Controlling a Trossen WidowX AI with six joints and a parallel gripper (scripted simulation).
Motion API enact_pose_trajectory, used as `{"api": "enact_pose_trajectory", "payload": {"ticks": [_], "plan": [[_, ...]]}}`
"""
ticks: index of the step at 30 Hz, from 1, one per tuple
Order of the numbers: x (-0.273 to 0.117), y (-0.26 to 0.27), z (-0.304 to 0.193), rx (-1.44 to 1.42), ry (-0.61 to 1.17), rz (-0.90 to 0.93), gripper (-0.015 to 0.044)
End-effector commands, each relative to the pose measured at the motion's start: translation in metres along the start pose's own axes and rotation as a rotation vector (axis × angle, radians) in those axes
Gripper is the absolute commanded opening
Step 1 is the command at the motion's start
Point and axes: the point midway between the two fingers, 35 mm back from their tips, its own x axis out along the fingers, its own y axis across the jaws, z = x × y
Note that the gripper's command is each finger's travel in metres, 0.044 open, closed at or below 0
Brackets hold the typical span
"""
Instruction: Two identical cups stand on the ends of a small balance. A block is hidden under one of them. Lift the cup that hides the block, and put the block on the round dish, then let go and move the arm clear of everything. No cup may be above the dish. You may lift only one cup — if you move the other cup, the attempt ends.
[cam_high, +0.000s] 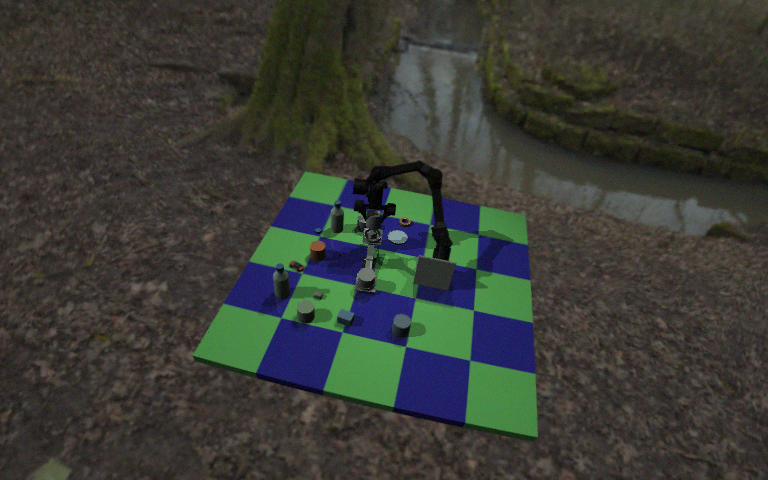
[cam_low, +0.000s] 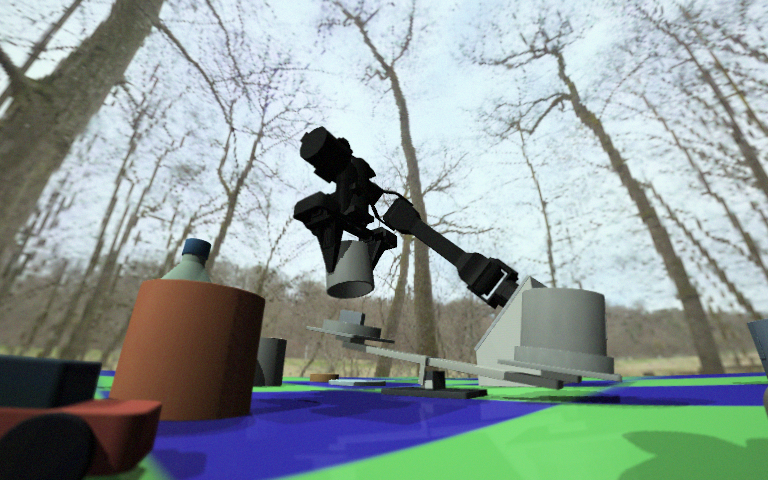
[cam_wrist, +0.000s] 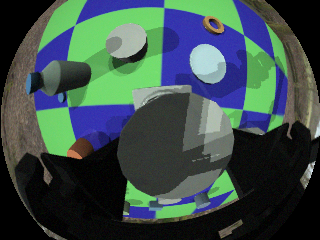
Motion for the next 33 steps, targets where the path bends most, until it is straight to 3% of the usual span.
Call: {"api": "enact_pose_trajectory", "payload": {"ticks": [1, 13, 33], "plan": [[-0.009, 0.0, 0.0, 0.003, -0.003, 0.01, 0.0], [-0.023, -0.003, 0.0, 0.003, -0.007, 0.009, 0.0], [-0.016, -0.003, 0.001, 0.0, -0.005, -0.001, 0.0]]}}
